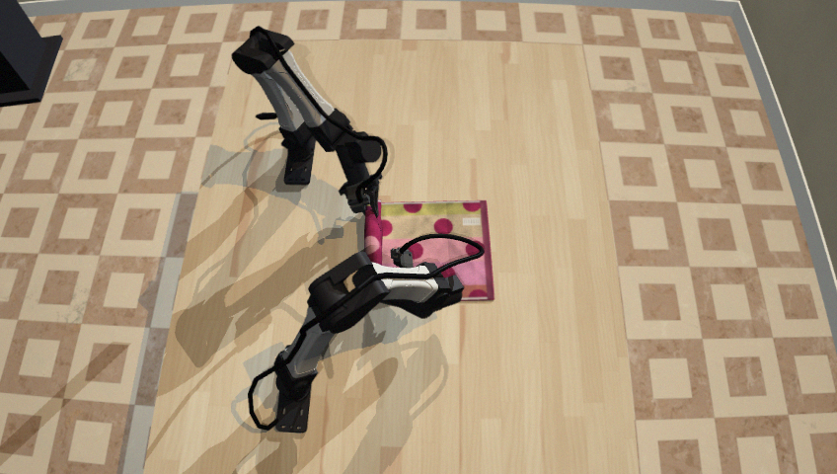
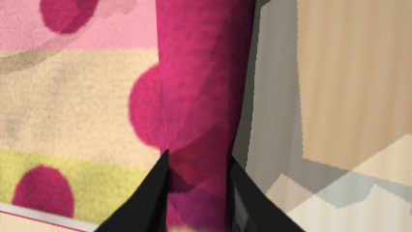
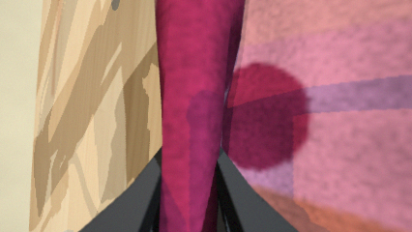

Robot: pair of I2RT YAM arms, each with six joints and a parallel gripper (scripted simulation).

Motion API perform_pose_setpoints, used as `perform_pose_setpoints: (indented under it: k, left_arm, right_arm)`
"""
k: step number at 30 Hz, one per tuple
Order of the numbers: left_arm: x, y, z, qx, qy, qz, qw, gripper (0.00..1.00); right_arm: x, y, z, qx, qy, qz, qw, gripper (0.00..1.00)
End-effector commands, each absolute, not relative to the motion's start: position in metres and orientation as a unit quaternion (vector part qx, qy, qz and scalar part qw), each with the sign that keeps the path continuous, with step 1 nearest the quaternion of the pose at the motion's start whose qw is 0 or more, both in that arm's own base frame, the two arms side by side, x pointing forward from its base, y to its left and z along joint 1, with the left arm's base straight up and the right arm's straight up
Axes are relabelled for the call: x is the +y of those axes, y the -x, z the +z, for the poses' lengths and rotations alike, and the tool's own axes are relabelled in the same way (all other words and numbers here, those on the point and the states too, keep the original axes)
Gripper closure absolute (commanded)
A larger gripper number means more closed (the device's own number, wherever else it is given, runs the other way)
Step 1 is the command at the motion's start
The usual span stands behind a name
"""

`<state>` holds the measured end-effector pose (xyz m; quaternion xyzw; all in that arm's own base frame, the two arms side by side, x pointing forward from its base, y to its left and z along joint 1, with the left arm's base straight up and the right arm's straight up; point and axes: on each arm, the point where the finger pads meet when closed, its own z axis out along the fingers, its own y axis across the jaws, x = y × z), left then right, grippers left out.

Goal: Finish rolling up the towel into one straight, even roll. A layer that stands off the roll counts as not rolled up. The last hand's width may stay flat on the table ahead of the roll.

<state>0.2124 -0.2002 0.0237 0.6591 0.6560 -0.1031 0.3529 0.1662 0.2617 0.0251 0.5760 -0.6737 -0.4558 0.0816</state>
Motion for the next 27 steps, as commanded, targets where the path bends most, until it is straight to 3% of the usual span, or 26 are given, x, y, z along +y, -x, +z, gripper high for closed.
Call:
perform_pose_setpoints:
  k: [1, 2, 5, 7, 19, 27]
  left_arm:
    - [-0.204, -0.213, 0.025, 0.651, -0.661, -0.103, 0.360, 0.79]
    - [-0.204, -0.213, 0.025, 0.651, -0.661, -0.103, 0.360, 0.79]
    - [-0.204, -0.213, 0.025, 0.651, -0.661, -0.103, 0.360, 0.79]
    - [-0.204, -0.213, 0.025, 0.651, -0.661, -0.103, 0.360, 0.79]
    - [-0.204, -0.213, 0.025, 0.651, -0.661, -0.103, 0.360, 0.79]
    - [-0.204, -0.213, 0.026, 0.658, -0.658, -0.116, 0.348, 0.79]
  right_arm:
    - [0.263, -0.169, 0.024, -0.672, -0.577, -0.457, 0.080, 0.80]
    - [0.263, -0.169, 0.024, -0.672, -0.577, -0.457, 0.080, 0.80]
    - [0.263, -0.169, 0.025, -0.672, -0.577, -0.457, 0.080, 0.67]
    - [0.263, -0.169, 0.025, -0.672, -0.577, -0.457, 0.080, 0.67]
    - [0.263, -0.169, 0.036, -0.672, -0.577, -0.457, 0.080, 0.15]
    - [0.254, -0.181, 0.046, -0.672, -0.577, -0.457, 0.080, 0.15]
